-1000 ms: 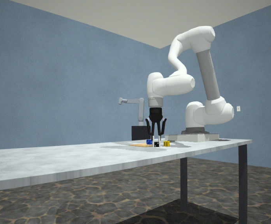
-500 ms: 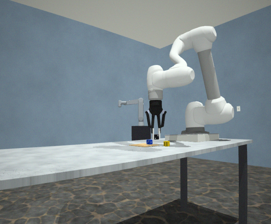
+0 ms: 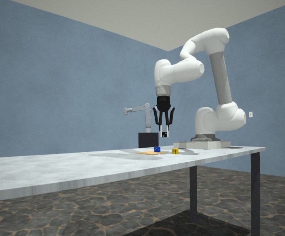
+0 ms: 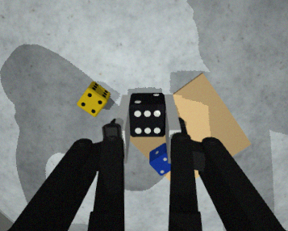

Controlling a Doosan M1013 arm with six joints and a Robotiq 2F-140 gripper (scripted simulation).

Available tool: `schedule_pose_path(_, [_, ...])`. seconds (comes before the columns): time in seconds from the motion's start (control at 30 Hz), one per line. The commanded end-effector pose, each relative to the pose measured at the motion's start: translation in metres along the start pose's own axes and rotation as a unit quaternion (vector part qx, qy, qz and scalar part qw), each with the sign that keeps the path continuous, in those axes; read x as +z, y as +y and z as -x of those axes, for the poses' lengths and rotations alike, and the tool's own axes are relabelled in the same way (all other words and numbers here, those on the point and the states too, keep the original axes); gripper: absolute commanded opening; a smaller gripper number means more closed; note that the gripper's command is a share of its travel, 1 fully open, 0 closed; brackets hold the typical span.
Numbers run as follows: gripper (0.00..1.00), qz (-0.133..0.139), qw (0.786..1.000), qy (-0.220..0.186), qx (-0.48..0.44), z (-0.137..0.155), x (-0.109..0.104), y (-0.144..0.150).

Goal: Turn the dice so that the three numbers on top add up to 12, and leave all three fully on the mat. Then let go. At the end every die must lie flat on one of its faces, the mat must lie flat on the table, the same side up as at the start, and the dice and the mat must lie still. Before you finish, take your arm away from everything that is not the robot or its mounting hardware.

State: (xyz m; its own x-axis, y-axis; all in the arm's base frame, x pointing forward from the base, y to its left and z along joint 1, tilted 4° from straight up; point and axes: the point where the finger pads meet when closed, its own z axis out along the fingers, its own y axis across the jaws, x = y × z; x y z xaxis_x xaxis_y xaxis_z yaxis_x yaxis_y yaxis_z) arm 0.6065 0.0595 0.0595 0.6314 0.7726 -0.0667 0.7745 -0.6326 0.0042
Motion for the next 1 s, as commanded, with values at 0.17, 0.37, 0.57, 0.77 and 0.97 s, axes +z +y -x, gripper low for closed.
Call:
schedule_pose_path(0.17, [0.16,0.000,1.000,0.000,0.028,0.005,0.000,0.004])
schedule_pose_path(0.37, [0.16,0.000,0.988,0.000,0.154,0.029,-0.002,0.021])
schedule_pose_path(0.57, [0.16,0.000,0.963,0.000,0.269,0.051,-0.003,0.035])
schedule_pose_path(0.77, [0.16,0.000,0.931,0.000,0.365,0.071,-0.004,0.047])
schedule_pose_path(0.97, [0.16,0.000,0.888,0.000,0.460,0.092,-0.005,0.058])
